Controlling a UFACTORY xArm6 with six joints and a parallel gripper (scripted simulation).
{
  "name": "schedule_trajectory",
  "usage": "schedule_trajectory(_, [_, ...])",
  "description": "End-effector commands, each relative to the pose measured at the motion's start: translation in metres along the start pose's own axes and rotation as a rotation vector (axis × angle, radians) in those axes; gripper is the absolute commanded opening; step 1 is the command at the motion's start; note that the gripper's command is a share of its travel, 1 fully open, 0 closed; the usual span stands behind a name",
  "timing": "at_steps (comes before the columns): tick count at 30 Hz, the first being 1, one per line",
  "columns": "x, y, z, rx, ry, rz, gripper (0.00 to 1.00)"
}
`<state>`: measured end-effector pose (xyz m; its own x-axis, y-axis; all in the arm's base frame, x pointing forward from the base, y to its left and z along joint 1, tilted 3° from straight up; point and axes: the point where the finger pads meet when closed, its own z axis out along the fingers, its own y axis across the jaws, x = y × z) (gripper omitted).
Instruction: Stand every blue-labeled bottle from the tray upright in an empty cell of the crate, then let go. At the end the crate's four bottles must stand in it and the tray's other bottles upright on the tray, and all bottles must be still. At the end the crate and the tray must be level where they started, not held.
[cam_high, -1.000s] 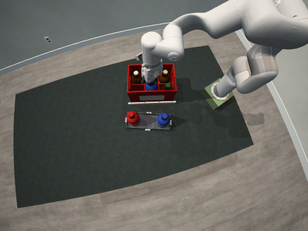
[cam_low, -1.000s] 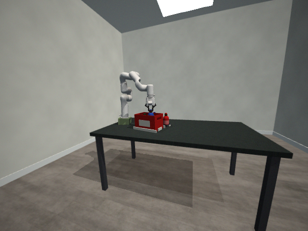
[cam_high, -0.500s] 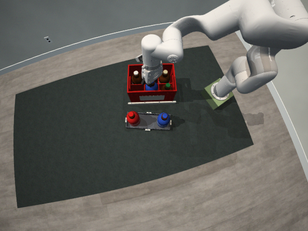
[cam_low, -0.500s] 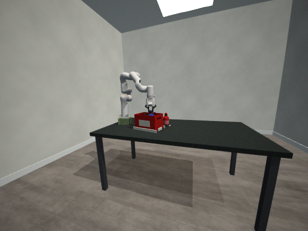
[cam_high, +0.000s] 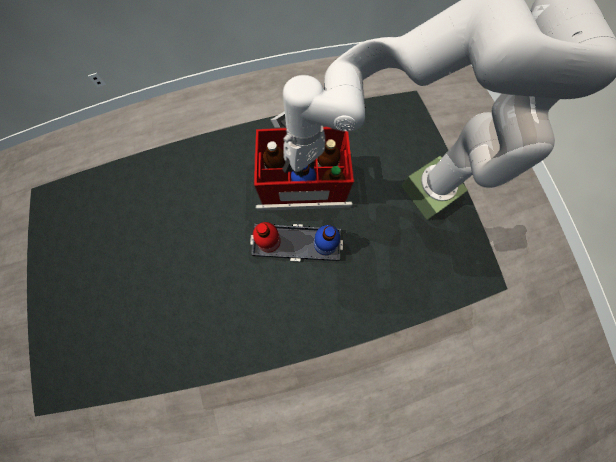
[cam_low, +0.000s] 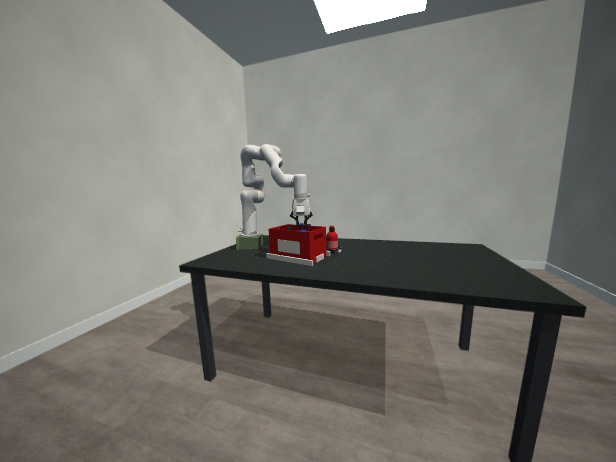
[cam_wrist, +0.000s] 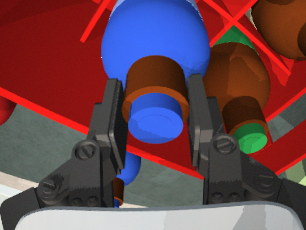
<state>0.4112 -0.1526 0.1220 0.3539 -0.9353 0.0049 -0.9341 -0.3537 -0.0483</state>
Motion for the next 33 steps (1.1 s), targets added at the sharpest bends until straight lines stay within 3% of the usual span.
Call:
schedule_trajectory(1, [0.0011,-0.0012,0.0034,0.004,0.003,0.0,0.0])
schedule_trajectory(33, [0.0011,-0.0013,0.0088,0.004,0.003,0.0,0.0])
